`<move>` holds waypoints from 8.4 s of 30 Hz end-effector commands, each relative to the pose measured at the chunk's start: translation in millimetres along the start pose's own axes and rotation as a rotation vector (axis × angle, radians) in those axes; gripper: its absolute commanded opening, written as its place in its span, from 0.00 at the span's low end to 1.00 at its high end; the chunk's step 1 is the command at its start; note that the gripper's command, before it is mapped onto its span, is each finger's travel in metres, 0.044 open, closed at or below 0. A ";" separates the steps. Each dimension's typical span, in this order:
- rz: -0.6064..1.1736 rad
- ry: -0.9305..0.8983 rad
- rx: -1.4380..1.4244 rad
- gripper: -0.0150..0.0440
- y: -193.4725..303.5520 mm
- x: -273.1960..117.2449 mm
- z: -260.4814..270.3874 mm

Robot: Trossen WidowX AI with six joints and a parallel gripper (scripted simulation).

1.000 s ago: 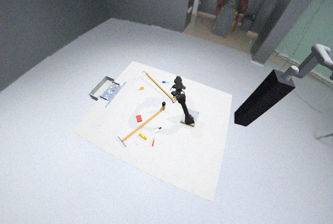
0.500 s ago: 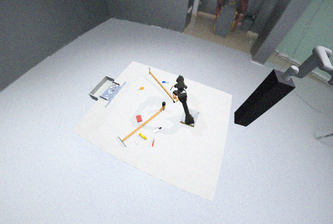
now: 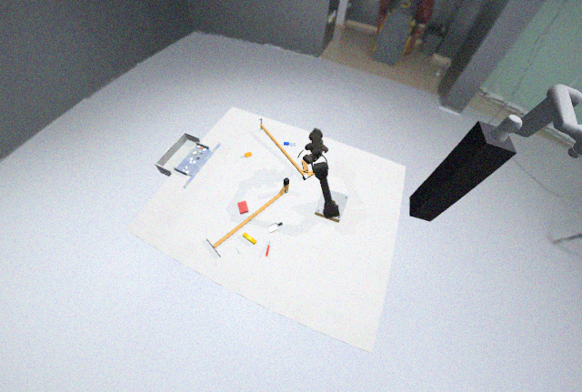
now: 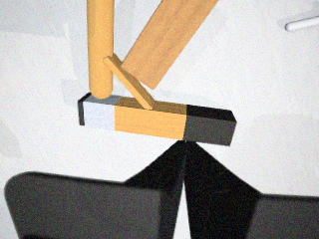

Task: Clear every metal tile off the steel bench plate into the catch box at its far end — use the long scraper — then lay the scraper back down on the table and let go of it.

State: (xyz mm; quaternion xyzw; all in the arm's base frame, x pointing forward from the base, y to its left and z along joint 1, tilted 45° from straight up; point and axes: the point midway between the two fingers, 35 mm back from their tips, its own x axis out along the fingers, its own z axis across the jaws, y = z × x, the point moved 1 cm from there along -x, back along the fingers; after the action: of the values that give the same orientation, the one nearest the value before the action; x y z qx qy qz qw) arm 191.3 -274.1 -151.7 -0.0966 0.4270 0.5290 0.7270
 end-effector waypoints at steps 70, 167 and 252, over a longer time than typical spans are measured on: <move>-0.049 0.105 -0.833 0.25 -35.2 -93.2 282.1; -0.019 -0.029 -1.621 0.25 71.7 67.3 508.7; -0.010 -0.032 -1.631 0.25 7.5 92.0 521.7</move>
State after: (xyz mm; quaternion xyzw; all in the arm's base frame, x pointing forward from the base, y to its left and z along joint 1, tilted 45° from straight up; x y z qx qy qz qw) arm 457.0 102.3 109.6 -0.5866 -0.0999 0.6728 0.4396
